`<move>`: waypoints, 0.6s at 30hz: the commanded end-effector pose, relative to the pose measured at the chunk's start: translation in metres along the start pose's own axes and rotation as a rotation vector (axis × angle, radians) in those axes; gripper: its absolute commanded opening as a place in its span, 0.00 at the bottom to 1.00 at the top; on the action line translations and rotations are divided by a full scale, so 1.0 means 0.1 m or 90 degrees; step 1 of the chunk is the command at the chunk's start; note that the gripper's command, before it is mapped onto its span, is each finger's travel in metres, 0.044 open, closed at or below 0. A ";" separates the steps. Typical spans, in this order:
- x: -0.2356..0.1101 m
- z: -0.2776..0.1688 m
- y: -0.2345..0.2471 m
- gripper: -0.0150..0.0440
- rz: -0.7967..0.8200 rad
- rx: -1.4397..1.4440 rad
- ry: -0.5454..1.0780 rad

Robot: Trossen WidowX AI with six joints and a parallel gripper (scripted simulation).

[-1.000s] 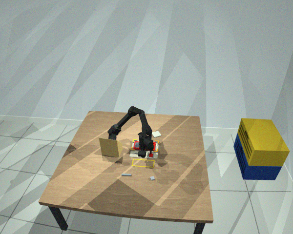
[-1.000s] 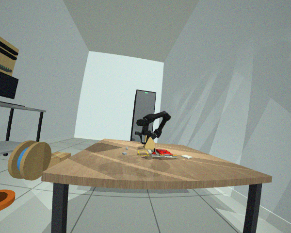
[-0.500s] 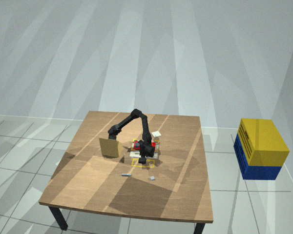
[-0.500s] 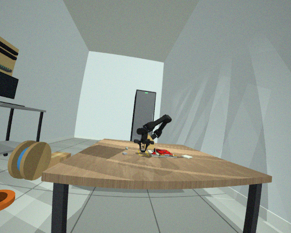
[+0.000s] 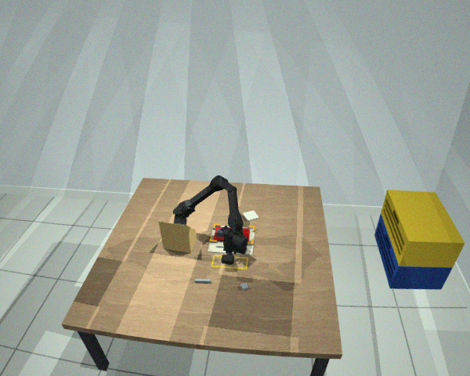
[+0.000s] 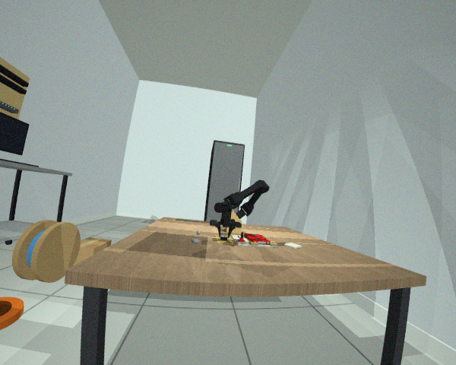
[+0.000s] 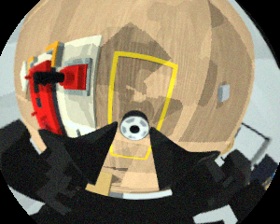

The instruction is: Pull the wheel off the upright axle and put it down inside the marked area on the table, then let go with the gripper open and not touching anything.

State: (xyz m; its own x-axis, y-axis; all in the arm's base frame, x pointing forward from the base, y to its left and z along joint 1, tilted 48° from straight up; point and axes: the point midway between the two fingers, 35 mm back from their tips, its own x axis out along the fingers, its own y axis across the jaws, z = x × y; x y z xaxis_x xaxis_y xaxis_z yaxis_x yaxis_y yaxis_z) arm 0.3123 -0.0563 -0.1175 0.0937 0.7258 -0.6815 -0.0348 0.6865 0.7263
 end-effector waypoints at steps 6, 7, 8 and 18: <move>-0.58 0.00 -0.01 0.76 -0.002 0.002 -0.008; -0.60 0.00 -0.01 0.76 -0.002 0.002 -0.008; -0.60 0.00 -0.01 0.76 -0.002 0.002 -0.008; -1.02 -0.76 0.29 1.00 -0.003 0.005 -0.006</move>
State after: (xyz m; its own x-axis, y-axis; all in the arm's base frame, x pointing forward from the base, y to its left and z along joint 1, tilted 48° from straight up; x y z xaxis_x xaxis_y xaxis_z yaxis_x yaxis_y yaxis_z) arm 0.2613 -0.1021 -0.0558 0.0957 0.7272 -0.6797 -0.0263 0.6845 0.7286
